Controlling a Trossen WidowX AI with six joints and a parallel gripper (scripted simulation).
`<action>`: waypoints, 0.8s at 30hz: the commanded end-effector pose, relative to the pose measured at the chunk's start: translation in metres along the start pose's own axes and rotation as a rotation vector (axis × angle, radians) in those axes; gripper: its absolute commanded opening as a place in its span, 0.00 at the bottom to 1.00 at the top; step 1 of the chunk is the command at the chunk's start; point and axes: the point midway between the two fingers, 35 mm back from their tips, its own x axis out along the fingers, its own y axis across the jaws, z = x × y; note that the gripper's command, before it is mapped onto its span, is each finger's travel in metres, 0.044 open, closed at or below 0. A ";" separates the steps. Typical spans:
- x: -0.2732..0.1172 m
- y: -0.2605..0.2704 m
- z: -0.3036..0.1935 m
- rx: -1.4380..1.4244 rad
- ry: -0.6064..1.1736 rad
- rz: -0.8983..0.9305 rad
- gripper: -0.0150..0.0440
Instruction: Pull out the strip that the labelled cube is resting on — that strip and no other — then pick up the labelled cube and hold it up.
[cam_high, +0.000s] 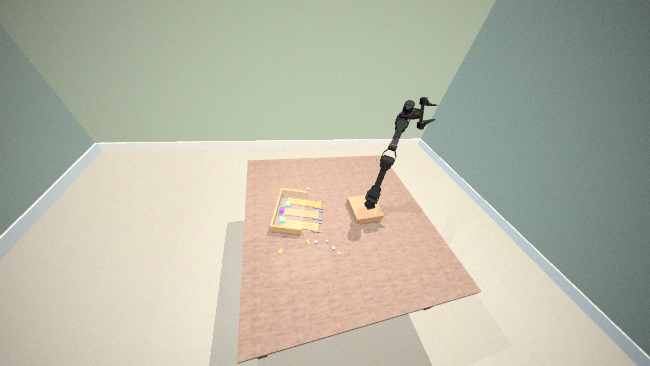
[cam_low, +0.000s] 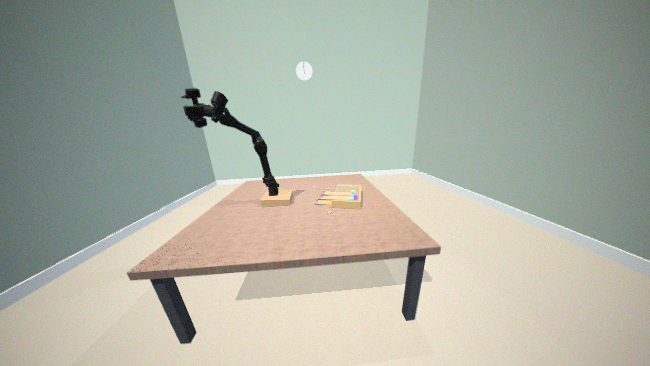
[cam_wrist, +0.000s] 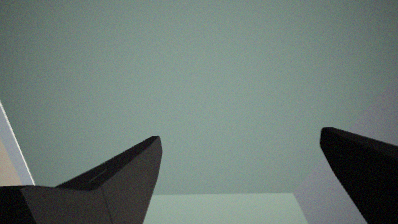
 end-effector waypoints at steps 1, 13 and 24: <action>-0.002 0.000 0.002 0.005 -0.008 -0.002 0.93; -0.154 -0.020 0.093 0.336 -0.602 -0.063 0.93; -0.334 -0.008 0.112 0.592 -1.213 0.072 0.93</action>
